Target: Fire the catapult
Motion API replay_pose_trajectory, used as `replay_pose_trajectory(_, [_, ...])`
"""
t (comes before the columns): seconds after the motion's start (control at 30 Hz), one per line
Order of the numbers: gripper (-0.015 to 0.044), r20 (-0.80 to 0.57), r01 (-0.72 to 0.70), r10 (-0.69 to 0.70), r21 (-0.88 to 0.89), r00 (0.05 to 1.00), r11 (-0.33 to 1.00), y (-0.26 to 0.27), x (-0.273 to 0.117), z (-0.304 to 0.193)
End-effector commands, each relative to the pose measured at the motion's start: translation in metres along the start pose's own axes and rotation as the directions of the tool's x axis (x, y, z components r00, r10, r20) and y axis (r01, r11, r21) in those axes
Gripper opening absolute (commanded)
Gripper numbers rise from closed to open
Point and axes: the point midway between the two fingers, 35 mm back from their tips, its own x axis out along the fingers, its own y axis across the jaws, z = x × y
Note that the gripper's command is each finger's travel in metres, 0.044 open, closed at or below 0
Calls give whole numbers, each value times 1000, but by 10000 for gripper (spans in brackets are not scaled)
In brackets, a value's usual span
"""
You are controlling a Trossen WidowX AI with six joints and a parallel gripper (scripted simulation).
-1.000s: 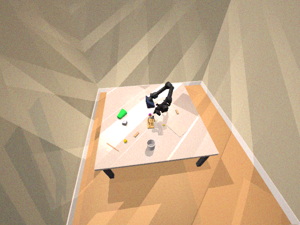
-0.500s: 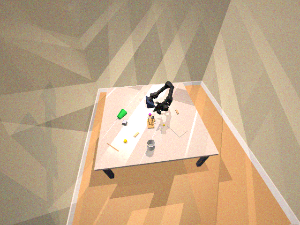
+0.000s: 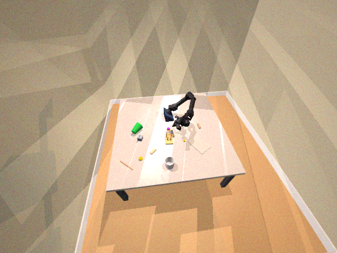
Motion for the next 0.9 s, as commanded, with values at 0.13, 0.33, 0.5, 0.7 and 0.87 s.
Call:
replay_pose_trajectory(0.13, [0,1,-5,5,3,1000,1000,0,12,11])
replay_pose_trajectory(0.33, [0,1,-5,5,2,1000,1000,0,18,18])
replay_pose_trajectory(0.5, [0,1,-5,5,2,1000,1000,0,24,24])
replay_pose_trajectory(0.7, [0,2,-5,5,2,1000,1000,0,31,32])
replay_pose_trajectory(0.87, [0,2,-5,5,2,1000,1000,1,37,38])
